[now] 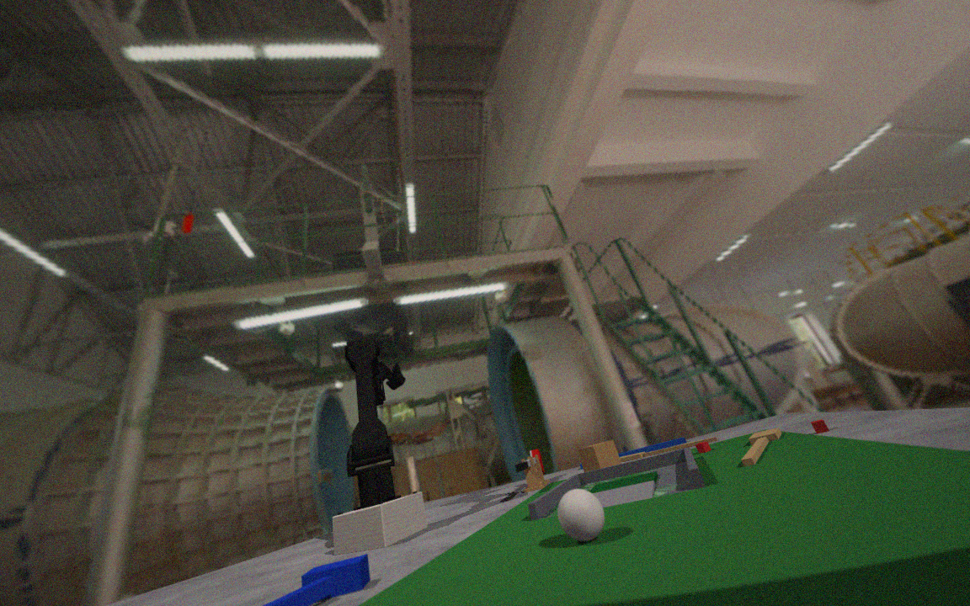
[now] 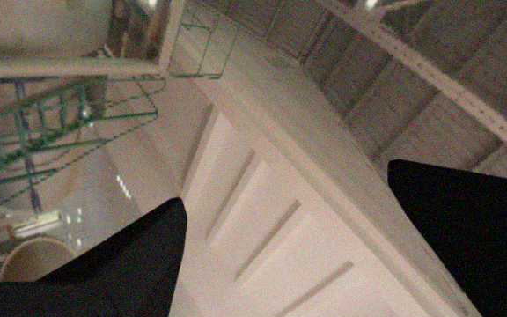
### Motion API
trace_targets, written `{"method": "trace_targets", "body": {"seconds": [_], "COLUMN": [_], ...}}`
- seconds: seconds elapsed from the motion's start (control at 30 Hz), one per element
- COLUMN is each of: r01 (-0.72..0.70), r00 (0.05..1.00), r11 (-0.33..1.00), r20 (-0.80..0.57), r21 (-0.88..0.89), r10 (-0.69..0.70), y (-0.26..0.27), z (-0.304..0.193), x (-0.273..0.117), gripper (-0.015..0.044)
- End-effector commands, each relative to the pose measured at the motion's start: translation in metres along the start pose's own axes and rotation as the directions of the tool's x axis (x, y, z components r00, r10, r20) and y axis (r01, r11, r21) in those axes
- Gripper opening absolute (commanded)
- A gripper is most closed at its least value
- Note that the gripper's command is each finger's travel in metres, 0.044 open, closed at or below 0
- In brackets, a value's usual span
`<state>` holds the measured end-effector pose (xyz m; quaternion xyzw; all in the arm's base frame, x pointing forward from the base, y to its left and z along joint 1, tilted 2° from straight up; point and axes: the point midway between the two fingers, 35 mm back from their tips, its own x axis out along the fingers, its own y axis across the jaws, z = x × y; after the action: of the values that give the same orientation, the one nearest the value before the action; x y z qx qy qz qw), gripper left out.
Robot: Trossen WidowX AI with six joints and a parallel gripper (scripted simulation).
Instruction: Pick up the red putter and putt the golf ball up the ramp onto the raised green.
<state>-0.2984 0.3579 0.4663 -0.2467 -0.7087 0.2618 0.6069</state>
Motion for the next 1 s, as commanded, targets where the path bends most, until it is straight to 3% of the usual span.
{"method": "trace_targets", "body": {"seconds": [0.0, 0.1, 0.47, 0.7, 0.97], "r01": [0.0, -0.033, -0.461, -0.73, -0.916], "r00": [1.0, 0.999, 0.881, 0.682, 0.361], "r11": [1.0, 0.999, 0.881, 0.681, 0.376], "r20": [0.002, 0.033, 0.058, -0.017, -0.118], "r21": [0.002, 0.006, -0.106, -0.055, 0.14], "r10": [0.0, 0.032, 0.469, 0.731, 0.925], "y": [0.001, 0.022, 0.171, 0.245, 0.291], "z": [-0.001, -0.016, -0.117, -0.207, -0.311], "x": [0.0, 0.004, 0.001, -0.043, -0.129], "gripper": [0.0426, 0.044, 0.044, 0.044, 0.044]}}
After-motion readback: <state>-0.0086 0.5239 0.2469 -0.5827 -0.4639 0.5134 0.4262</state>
